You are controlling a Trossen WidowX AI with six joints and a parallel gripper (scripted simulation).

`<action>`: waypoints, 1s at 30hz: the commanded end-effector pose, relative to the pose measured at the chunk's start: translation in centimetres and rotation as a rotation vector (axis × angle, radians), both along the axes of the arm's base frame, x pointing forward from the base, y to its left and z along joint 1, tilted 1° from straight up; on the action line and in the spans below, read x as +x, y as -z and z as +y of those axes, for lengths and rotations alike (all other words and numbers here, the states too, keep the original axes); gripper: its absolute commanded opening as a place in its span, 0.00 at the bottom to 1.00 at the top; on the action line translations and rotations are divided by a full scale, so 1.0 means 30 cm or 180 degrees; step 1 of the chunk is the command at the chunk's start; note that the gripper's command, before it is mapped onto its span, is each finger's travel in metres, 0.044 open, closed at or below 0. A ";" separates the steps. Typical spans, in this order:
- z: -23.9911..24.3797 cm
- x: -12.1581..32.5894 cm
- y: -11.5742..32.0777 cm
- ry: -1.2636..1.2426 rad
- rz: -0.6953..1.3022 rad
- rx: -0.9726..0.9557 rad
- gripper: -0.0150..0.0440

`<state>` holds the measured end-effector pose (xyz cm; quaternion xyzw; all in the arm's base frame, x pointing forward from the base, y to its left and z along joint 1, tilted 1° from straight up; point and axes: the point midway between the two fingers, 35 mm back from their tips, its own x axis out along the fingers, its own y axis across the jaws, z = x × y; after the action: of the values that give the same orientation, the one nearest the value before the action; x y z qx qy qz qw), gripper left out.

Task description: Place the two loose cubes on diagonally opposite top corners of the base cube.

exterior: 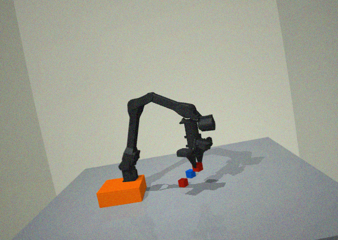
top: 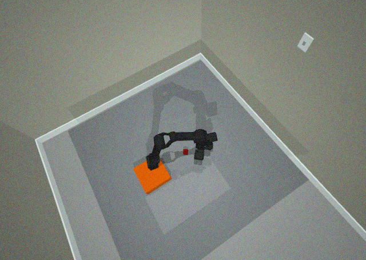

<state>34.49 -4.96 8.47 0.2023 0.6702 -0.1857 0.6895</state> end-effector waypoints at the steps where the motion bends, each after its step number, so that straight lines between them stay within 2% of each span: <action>1: 0.001 -0.003 -0.061 0.0001 -0.0038 0.0003 0.43; 8: 0.008 -0.007 -0.075 -0.0083 -0.0039 0.0000 0.43; 30: 0.234 -0.052 -0.018 -0.2852 -0.0077 -0.0088 0.43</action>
<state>33.41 1.04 9.33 -0.0621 0.6879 0.0750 0.7192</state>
